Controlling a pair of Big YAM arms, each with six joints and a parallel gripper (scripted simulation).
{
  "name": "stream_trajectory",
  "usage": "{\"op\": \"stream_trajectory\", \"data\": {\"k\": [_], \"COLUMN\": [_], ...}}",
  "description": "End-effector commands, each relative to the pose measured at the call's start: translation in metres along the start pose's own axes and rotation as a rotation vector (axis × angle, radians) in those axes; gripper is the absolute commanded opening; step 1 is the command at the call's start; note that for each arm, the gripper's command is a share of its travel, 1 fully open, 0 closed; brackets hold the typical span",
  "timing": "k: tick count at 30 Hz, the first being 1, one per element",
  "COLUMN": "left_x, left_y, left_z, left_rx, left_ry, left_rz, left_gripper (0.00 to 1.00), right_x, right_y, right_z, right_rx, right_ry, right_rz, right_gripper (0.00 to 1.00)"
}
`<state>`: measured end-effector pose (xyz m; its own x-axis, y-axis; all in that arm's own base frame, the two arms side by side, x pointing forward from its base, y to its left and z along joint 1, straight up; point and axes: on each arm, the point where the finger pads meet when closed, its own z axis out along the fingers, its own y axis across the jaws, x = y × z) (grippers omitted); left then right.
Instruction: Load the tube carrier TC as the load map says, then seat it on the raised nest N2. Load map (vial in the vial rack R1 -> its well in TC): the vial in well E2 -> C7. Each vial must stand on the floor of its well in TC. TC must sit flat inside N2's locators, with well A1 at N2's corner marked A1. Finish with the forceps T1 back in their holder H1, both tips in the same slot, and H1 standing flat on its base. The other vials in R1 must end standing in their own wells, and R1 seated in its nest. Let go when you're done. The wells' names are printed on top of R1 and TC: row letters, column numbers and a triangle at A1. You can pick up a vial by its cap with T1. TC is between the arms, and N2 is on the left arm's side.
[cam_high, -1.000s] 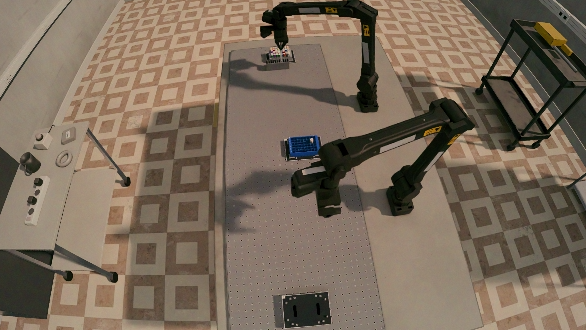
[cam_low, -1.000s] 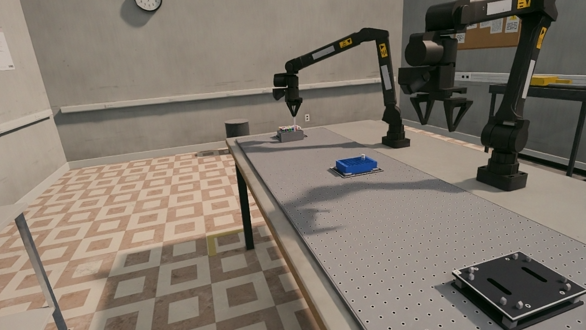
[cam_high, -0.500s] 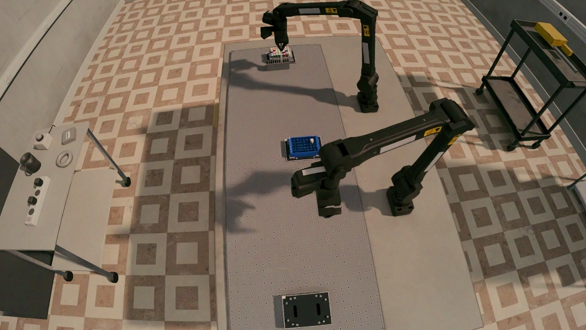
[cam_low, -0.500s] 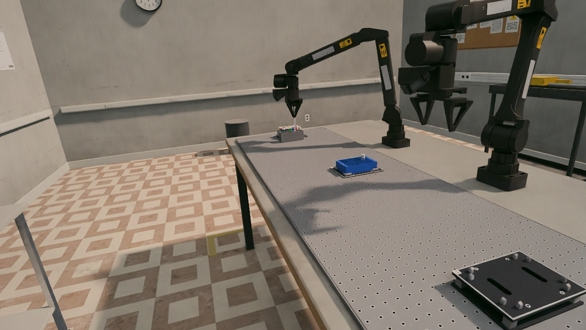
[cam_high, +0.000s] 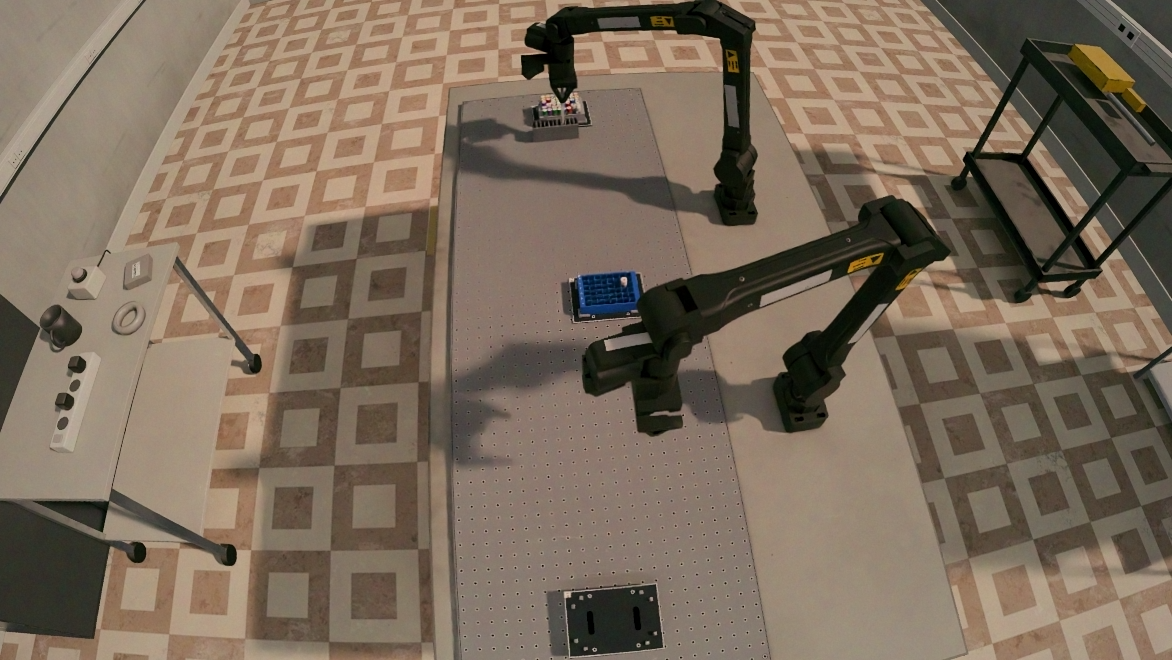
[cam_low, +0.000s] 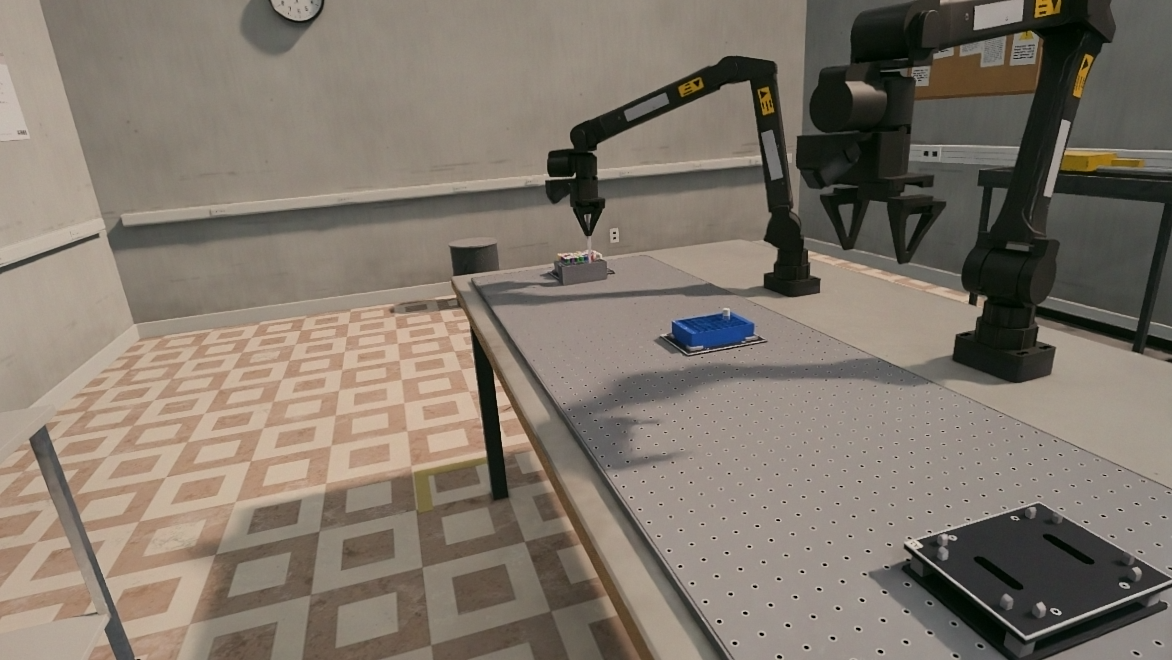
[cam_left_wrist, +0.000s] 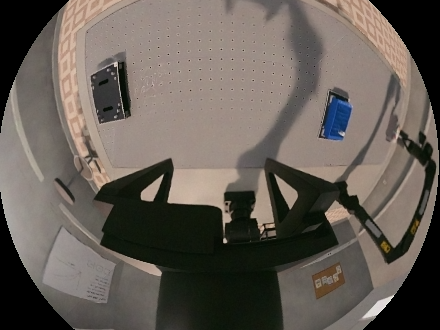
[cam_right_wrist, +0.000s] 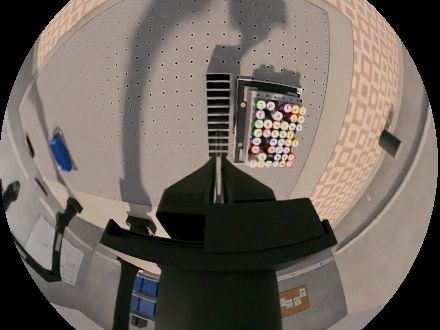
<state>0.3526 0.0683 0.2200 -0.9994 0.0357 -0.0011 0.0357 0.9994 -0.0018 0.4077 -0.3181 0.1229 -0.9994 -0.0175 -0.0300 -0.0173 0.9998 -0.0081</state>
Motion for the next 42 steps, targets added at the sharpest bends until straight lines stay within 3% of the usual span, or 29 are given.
{"op": "stream_trajectory", "data": {"k": [1, 42], "left_x": [-0.008, -0.008], "left_y": [0.003, 0.003], "left_z": [-0.014, -0.014], "left_rx": [-0.010, -0.010], "left_ry": [-0.034, -0.034], "left_rz": [-0.006, -0.006], "left_gripper": [1.00, 1.00], "right_x": [0.001, 0.001], "right_y": [-0.006, -0.006], "right_z": [0.006, 0.014], "right_rx": [0.000, 0.003], "right_ry": [-0.001, -0.005], "right_rz": [0.001, 0.001], "right_gripper": [0.07, 0.07]}}
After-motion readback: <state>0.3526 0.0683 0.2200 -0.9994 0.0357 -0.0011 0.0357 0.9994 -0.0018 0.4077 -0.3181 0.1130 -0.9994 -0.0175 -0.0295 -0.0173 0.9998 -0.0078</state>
